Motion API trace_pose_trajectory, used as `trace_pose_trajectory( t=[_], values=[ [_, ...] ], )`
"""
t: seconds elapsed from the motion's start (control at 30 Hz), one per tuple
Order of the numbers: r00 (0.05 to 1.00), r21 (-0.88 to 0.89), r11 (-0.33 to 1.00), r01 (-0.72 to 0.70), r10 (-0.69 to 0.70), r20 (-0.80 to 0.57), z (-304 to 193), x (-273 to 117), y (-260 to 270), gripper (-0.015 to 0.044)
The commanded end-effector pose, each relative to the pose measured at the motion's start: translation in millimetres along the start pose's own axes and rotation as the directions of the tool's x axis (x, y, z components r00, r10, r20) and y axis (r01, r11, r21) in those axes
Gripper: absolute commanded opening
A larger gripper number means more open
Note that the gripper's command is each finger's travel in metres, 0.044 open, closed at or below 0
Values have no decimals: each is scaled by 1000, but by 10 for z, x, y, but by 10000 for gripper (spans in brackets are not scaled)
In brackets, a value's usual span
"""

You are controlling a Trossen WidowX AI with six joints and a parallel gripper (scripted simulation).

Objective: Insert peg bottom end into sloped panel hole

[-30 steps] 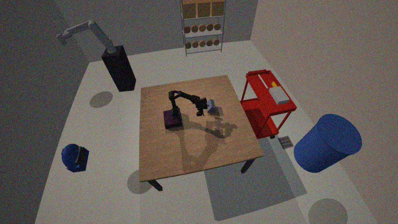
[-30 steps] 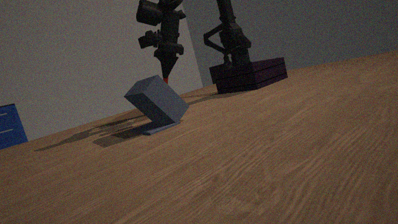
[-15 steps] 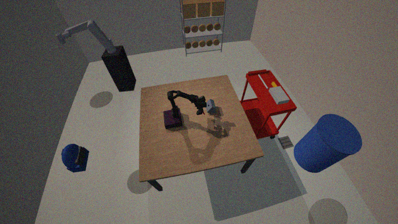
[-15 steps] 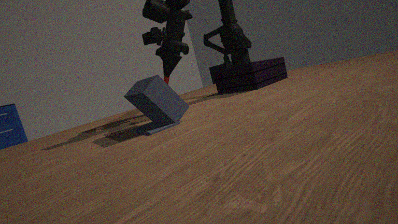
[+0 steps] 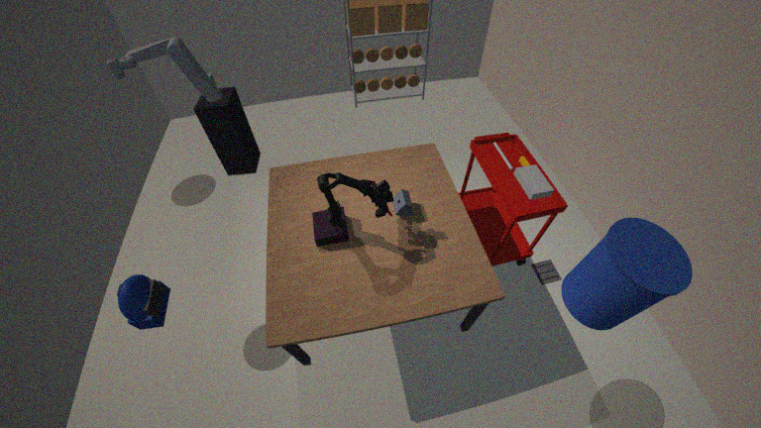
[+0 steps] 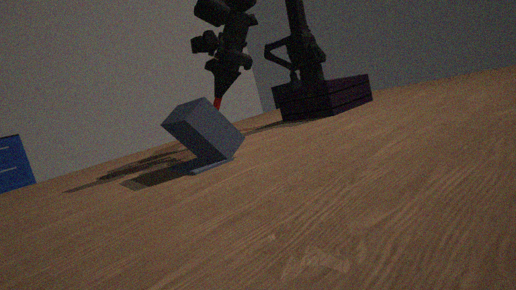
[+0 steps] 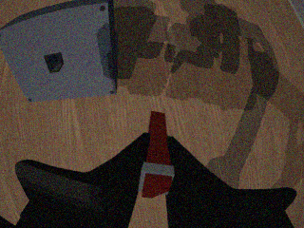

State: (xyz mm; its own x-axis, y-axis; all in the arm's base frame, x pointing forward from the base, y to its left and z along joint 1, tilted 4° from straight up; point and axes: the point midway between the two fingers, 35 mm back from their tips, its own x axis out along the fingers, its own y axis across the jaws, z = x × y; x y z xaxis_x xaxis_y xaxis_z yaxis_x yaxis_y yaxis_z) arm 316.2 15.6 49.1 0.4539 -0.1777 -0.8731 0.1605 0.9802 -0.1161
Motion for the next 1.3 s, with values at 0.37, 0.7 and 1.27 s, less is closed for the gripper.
trace_pose_trajectory(
  t=[0.37,0.7,1.27],
  values=[
    [996,-28,999,-18,21,87,-45,-57,162,0],
    [989,-49,998,-36,43,143,-74,-101,275,0],
    [968,-82,994,-70,88,235,-139,-189,455,0]
  ],
)
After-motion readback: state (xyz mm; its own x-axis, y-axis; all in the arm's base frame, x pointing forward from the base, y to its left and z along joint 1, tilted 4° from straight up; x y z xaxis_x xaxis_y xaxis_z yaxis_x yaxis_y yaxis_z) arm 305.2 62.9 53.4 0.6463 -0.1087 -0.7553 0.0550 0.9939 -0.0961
